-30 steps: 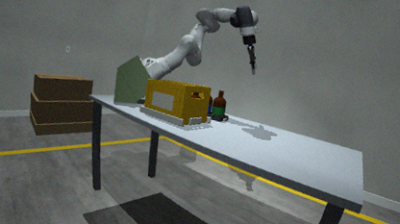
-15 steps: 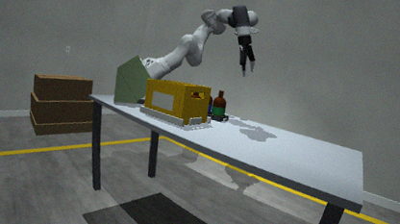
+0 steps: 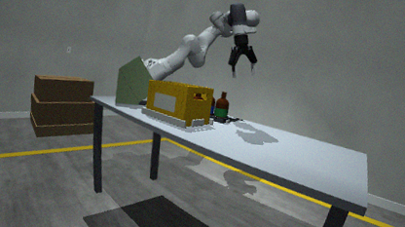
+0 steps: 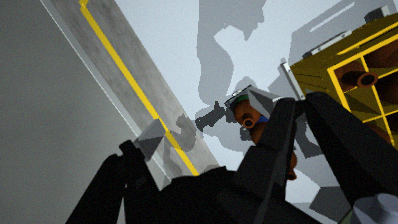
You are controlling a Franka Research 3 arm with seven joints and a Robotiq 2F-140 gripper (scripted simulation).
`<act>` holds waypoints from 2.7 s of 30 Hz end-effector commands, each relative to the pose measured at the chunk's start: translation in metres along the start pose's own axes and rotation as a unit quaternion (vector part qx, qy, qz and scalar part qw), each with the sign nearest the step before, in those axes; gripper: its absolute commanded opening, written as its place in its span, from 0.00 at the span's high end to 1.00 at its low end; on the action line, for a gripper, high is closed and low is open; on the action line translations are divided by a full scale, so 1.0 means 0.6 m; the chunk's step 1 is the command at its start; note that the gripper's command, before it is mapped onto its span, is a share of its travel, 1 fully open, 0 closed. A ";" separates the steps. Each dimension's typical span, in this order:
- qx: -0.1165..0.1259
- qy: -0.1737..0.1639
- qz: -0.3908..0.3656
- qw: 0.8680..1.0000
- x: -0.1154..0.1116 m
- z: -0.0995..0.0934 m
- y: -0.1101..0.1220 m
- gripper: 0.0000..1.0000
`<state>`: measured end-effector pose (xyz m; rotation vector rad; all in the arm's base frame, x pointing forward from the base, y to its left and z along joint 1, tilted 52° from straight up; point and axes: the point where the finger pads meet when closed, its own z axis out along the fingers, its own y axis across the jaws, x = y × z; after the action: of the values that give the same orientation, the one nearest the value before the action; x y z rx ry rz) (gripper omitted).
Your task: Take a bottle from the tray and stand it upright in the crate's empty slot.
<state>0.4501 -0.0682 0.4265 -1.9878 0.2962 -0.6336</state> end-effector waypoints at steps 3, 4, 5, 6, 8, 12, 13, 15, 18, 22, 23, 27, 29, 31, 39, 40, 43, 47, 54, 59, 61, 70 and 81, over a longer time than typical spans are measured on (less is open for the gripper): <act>-0.018 0.001 0.158 0.987 0.006 -0.008 0.059 0.00; -0.018 0.001 0.158 0.987 0.006 -0.008 0.059 0.00; -0.018 0.001 0.158 0.987 0.006 -0.008 0.059 0.00; -0.018 0.001 0.158 0.987 0.006 -0.008 0.059 0.00; -0.018 0.001 0.158 0.987 0.006 -0.008 0.059 0.00; -0.032 0.006 0.246 0.969 0.007 -0.015 0.118 0.00; -0.032 0.006 0.246 0.969 0.007 -0.015 0.118 0.00; -0.032 0.006 0.246 0.969 0.007 -0.015 0.118 0.00; -0.046 0.013 0.334 0.941 0.003 -0.025 0.178 0.00; -0.046 0.013 0.334 0.941 0.003 -0.025 0.178 0.00; -0.046 0.013 0.334 0.941 0.003 -0.025 0.178 0.00; -0.058 0.022 0.420 0.906 -0.005 -0.037 0.237 0.00; -0.058 0.022 0.420 0.906 -0.005 -0.037 0.237 0.00; -0.068 0.031 0.496 0.865 -0.018 -0.050 0.294 0.00; -0.077 0.041 0.573 0.815 -0.033 -0.064 0.348 0.00; -0.077 0.041 0.573 0.815 -0.033 -0.064 0.348 0.00; -0.083 0.050 0.628 0.772 -0.052 -0.078 0.397 0.00; -0.084 0.051 0.637 0.764 -0.052 -0.078 0.397 0.00; -0.090 0.061 0.692 0.713 -0.072 -0.091 0.441 0.00; -0.094 0.070 0.738 0.664 -0.091 -0.104 0.479 0.00; -0.096 0.077 0.775 0.620 -0.110 -0.114 0.510 0.00; -0.099 0.089 0.824 0.551 -0.141 -0.131 0.554 0.00; -0.101 0.097 0.855 0.499 -0.164 -0.142 0.584 0.00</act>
<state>0.3424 -0.2539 0.1214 -0.9220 2.0909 0.5336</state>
